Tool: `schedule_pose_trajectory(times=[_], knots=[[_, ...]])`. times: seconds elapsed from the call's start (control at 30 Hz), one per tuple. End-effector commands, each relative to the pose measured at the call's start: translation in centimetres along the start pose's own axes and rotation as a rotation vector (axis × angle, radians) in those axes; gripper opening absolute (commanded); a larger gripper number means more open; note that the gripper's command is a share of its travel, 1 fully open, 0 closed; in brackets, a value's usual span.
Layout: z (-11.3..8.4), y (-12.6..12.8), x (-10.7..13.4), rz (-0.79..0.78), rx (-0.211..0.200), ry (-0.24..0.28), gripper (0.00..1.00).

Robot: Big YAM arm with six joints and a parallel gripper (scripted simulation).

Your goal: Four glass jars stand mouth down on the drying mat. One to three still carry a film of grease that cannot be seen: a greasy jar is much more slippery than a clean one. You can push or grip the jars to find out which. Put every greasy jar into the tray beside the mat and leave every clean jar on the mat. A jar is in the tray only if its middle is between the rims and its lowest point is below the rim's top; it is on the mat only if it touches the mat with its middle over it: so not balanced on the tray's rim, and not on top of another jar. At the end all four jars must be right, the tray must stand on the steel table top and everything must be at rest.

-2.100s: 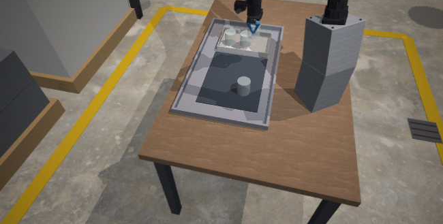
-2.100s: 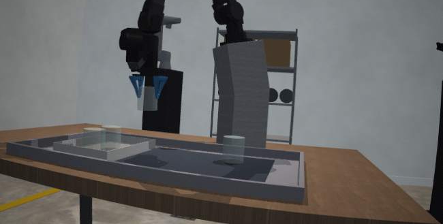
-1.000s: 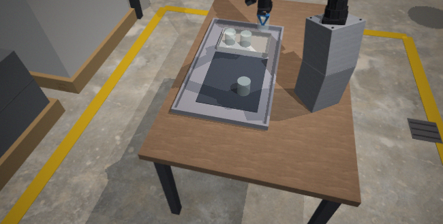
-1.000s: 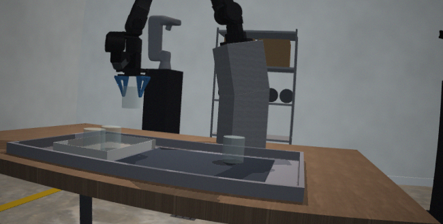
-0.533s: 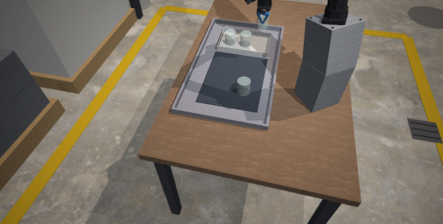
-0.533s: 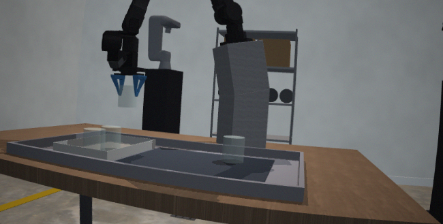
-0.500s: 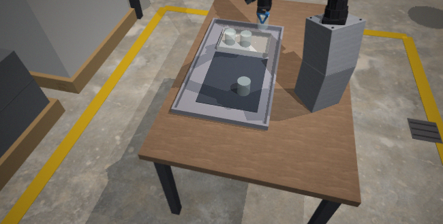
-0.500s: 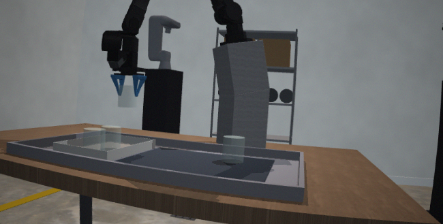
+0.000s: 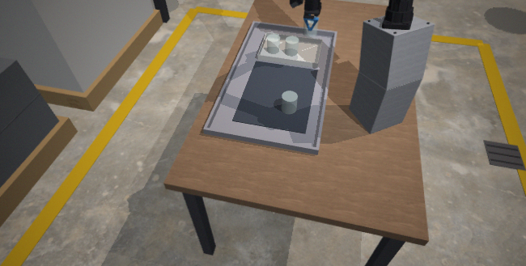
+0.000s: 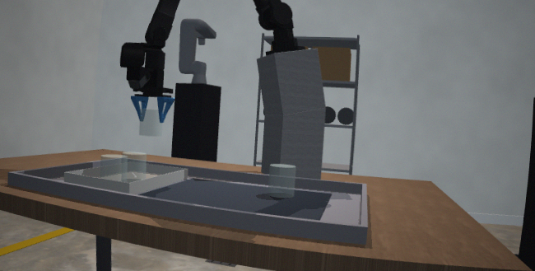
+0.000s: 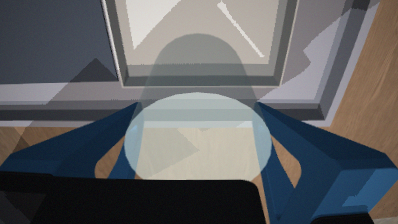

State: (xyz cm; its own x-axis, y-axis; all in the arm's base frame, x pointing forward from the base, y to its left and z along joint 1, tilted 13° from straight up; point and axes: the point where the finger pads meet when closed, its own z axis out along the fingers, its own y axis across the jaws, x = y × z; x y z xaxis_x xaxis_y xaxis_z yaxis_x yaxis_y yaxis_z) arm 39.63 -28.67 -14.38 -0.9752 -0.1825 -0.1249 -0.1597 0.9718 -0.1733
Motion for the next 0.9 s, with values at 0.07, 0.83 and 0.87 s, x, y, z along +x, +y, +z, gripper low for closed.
schedule_pose_trajectory(times=[0.07,0.83,0.87], knots=[[1.7,-0.8,-0.4,-0.007,0.007,-0.012,0.0],[7.0,-0.9,-0.4,-0.007,0.007,-0.012,0.0],[7.3,-0.9,-0.5,-0.007,0.007,-0.012,0.0]])
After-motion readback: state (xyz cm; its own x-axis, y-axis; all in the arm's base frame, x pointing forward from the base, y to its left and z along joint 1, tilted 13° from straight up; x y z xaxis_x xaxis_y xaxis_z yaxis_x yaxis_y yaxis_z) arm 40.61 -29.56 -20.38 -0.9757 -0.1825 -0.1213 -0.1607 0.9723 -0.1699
